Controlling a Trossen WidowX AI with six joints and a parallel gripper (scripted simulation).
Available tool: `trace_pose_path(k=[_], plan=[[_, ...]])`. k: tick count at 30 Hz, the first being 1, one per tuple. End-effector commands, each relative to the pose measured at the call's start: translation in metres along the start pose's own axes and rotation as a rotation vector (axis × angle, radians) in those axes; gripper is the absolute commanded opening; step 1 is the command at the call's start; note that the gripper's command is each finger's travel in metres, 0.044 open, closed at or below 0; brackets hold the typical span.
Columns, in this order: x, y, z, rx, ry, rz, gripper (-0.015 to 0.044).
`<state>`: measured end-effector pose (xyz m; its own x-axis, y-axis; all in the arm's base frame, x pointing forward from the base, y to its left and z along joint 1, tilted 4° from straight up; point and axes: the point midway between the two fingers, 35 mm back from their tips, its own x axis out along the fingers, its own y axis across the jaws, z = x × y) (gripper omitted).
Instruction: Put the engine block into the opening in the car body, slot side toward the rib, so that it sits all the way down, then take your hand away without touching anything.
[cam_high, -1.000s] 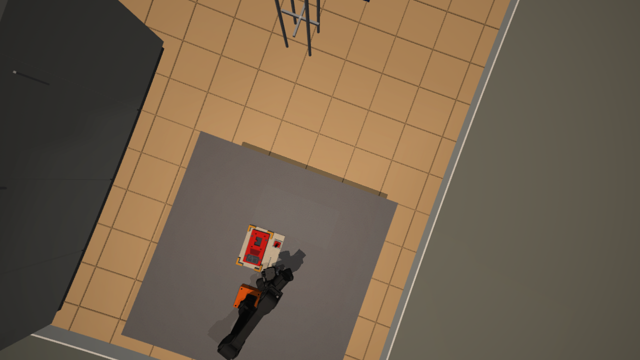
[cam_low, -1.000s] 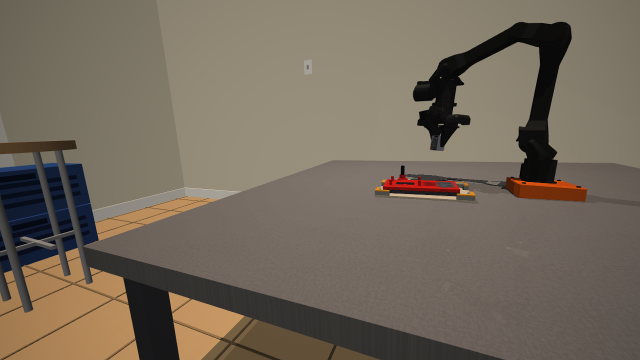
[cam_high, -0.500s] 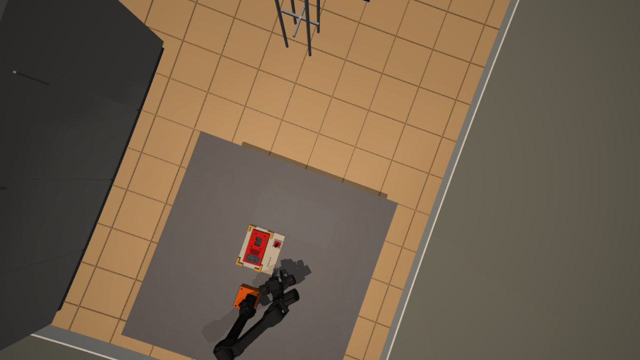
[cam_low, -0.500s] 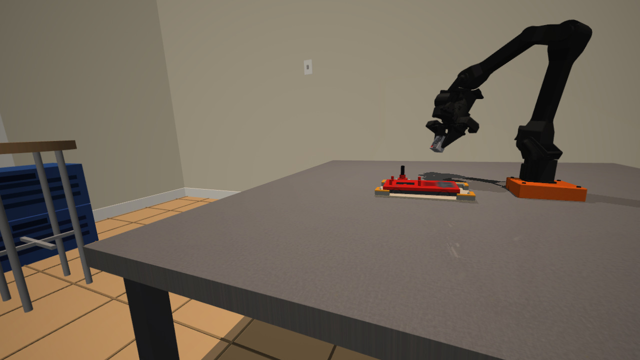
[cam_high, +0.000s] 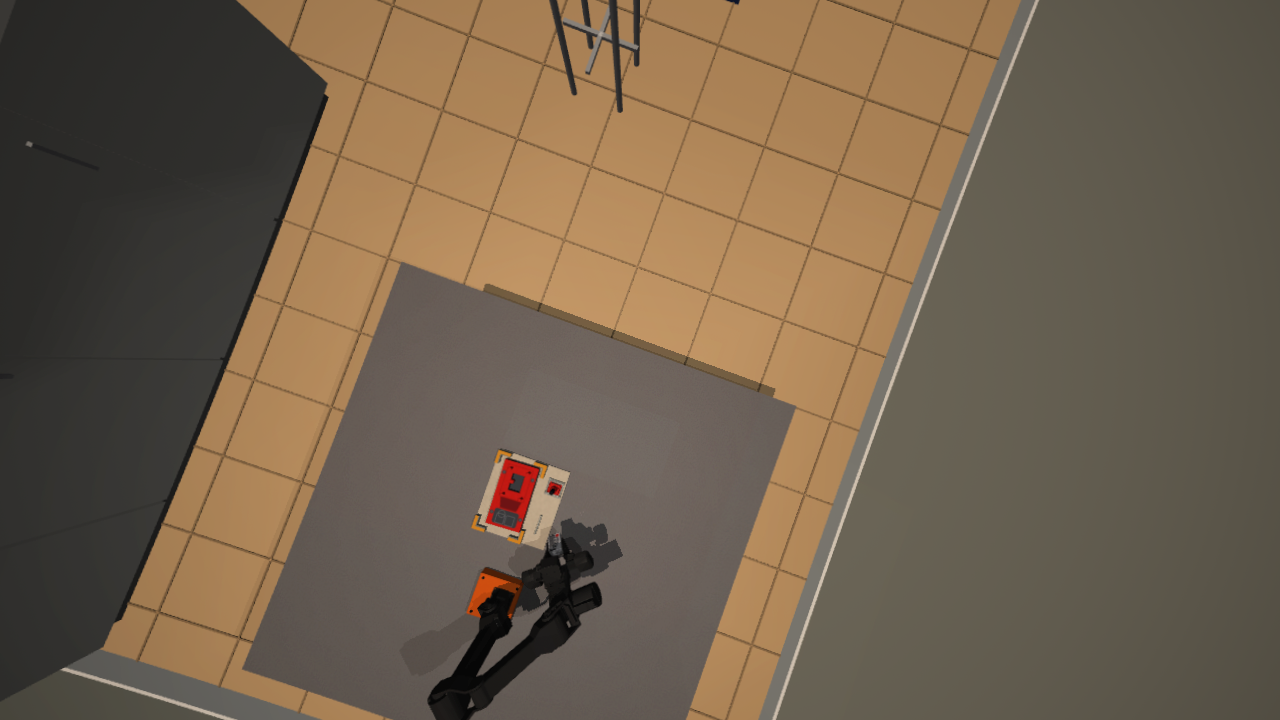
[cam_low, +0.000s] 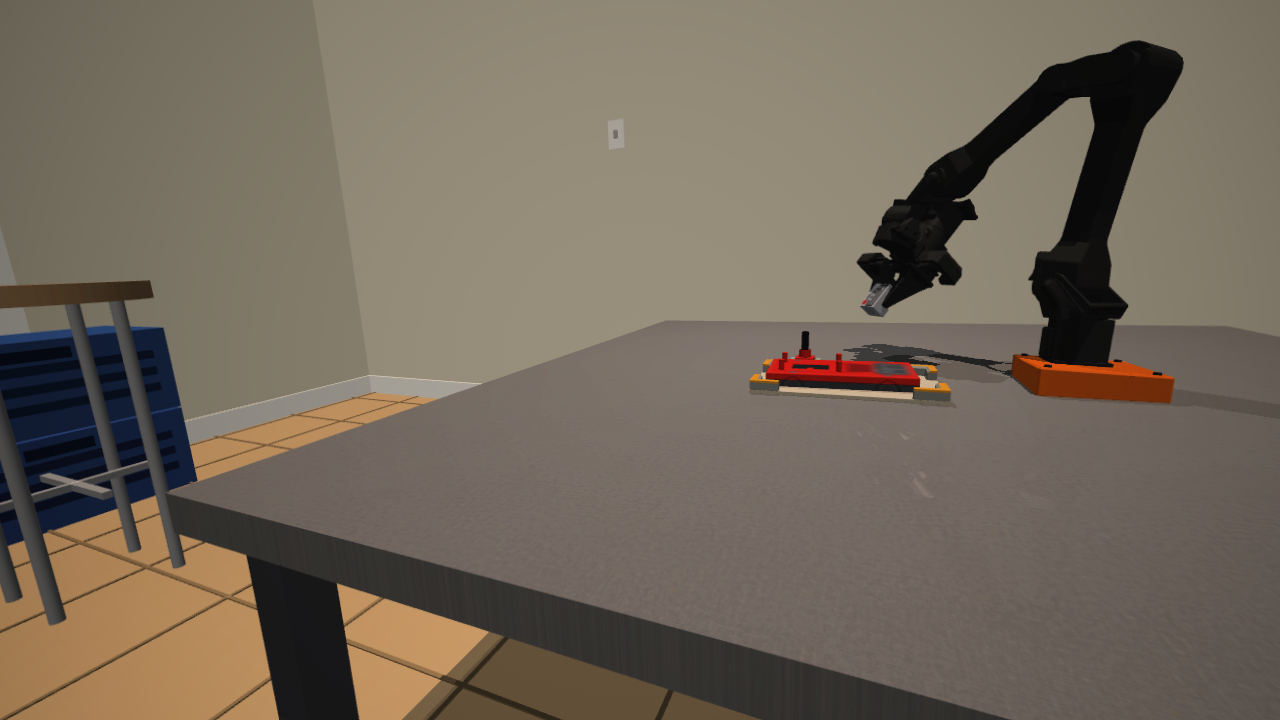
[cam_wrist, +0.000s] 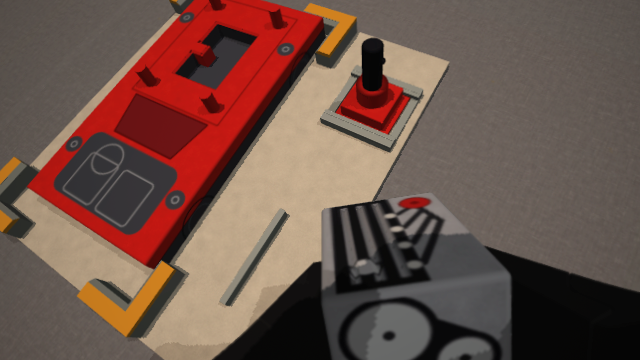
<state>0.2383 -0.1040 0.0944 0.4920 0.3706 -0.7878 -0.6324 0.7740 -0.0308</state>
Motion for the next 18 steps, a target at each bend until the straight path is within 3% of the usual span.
trace_pose_path(k=[1, 18], plan=[[0.007, 0.001, -0.005, -0.003, -0.008, 0.005, 0.0000], [0.032, 0.001, -0.028, -0.003, -0.008, 0.005, 0.0000]])
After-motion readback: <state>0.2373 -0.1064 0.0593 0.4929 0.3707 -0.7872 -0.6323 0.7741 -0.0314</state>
